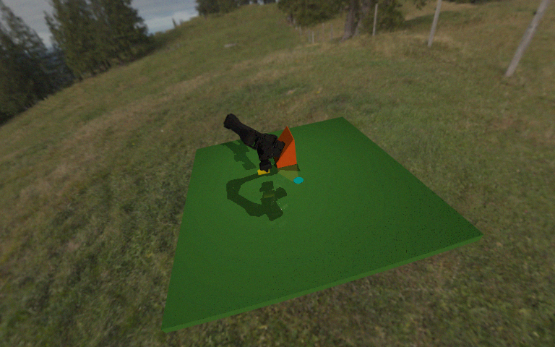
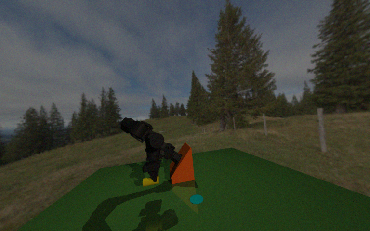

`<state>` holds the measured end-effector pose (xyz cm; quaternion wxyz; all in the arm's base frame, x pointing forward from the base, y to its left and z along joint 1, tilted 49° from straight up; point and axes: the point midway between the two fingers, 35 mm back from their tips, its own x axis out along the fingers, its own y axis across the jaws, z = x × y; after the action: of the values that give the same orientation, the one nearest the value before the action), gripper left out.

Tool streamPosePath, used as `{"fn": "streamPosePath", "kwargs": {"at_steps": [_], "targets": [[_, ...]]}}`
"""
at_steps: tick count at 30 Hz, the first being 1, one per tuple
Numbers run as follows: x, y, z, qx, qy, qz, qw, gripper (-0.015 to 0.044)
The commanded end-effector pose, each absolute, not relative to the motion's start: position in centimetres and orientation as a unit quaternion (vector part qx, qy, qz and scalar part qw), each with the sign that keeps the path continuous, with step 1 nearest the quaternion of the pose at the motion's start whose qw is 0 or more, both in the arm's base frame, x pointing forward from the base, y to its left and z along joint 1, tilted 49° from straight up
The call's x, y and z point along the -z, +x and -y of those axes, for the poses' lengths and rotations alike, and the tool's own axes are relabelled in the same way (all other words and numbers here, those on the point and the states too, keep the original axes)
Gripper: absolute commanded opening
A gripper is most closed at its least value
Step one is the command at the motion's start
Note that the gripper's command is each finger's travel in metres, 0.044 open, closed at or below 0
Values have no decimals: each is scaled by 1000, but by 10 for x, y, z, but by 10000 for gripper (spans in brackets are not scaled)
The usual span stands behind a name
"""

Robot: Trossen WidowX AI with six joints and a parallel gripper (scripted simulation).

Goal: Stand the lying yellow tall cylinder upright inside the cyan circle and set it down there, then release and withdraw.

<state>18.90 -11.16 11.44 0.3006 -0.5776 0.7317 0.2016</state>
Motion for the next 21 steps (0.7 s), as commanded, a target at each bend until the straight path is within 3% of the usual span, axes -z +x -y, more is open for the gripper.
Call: {"fn": "streamPosePath", "kwargs": {"at_steps": [1, 21], "targets": [[-122, 190, 105, -203, -577, -733, 298, 105], [-124, 204, 76, -190, -568, -738, 310, 105]]}}
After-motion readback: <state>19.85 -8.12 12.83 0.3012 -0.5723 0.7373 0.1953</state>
